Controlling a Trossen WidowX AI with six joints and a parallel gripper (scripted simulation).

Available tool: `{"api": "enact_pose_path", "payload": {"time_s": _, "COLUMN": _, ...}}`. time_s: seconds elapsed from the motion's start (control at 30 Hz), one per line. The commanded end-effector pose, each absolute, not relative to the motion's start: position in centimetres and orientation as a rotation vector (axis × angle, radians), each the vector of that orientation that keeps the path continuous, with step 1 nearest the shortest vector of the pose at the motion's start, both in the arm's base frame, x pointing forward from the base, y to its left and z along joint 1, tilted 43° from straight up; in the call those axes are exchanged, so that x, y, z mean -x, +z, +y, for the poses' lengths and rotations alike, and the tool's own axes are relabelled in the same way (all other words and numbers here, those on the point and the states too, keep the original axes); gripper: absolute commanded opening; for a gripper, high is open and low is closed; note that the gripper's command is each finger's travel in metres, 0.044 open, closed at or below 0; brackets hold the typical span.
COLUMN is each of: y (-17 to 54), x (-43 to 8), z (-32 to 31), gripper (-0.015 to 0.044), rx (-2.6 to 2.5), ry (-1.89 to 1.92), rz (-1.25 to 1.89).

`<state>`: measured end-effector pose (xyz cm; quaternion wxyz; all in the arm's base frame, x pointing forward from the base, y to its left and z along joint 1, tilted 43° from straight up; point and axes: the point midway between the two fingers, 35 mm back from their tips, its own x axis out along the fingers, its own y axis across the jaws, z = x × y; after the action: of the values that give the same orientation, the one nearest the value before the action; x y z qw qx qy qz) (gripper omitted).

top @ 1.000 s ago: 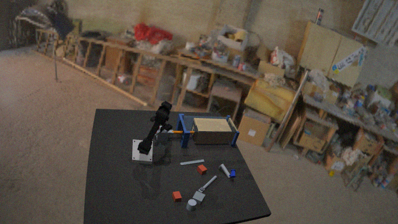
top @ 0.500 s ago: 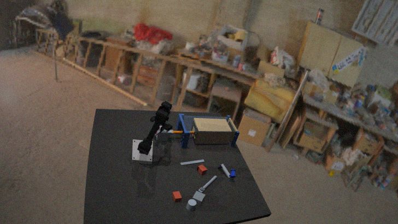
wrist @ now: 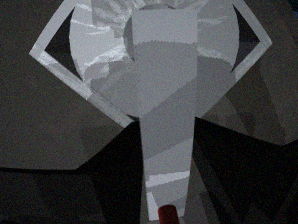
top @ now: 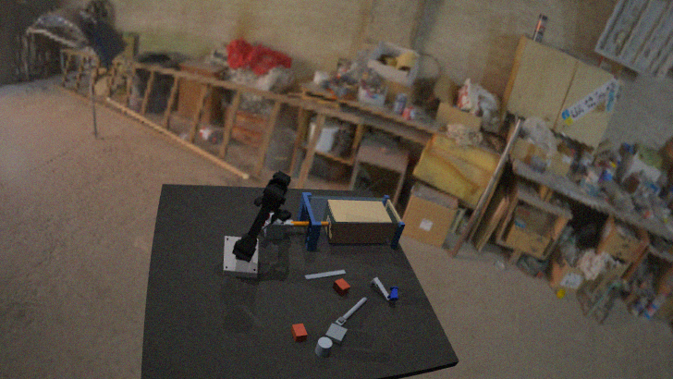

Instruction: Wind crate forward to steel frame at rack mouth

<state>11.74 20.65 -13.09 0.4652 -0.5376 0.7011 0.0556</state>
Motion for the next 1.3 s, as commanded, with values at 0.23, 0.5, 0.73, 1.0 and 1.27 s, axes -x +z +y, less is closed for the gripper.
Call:
{"api": "enact_pose_path", "payload": {"time_s": 0.23, "y": -13.54, "x": -11.52, "z": 20.55, "gripper": 0.0000, "rx": 1.271, "ry": 0.087, "rz": 1.723}}
{"api": "enact_pose_path", "payload": {"time_s": 0.5, "y": -13.44, "x": -11.69, "z": 20.48, "gripper": 0.0000, "rx": 1.307, "ry": 0.123, "rz": 1.728}}
{"api": "enact_pose_path", "payload": {"time_s": 0.73, "y": -13.32, "x": -11.95, "z": 20.32, "gripper": 0.0000, "rx": 1.371, "ry": 0.191, "rz": 1.735}}
{"api": "enact_pose_path", "payload": {"time_s": 1.0, "y": -13.25, "x": -12.11, "z": 20.24, "gripper": 0.0000, "rx": 1.406, "ry": 0.228, "rz": 1.738}}
{"api": "enact_pose_path", "payload": {"time_s": 1.27, "y": -13.30, "x": -12.02, "z": 20.28, "gripper": 0.0000, "rx": 1.390, "ry": 0.211, "rz": 1.737}}
